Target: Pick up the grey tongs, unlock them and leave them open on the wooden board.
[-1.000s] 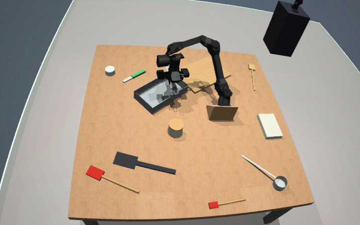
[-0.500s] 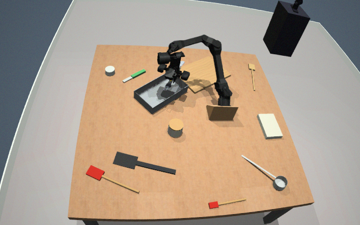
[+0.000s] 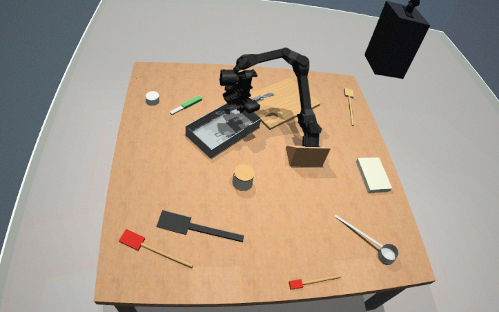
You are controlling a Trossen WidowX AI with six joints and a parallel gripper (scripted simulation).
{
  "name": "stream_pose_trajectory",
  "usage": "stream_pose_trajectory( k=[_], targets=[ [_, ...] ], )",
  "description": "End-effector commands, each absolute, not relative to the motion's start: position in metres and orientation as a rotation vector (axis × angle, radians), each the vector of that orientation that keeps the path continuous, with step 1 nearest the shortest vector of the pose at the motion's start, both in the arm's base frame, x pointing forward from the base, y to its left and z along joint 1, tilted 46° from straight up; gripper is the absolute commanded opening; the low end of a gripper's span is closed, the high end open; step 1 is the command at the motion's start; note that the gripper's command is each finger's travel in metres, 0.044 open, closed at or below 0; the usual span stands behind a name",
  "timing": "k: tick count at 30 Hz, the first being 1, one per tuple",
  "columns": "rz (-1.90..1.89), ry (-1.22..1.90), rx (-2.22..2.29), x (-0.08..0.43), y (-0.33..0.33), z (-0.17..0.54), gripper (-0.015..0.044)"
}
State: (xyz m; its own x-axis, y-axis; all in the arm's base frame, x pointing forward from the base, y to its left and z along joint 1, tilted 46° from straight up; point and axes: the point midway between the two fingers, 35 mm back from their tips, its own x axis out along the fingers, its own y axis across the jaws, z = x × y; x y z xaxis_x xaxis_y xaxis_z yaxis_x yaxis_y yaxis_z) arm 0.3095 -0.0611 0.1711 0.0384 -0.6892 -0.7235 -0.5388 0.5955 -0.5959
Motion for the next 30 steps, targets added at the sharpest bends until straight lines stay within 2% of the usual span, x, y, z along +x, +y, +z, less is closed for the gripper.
stream_pose_trajectory(
  k=[1, 30],
  targets=[
    [-0.299, 1.570, -0.910, 0.307, -0.066, 0.177, -0.0150],
    [-1.051, 1.103, -0.009, 0.289, -0.096, 0.199, -0.0150]
  ],
)
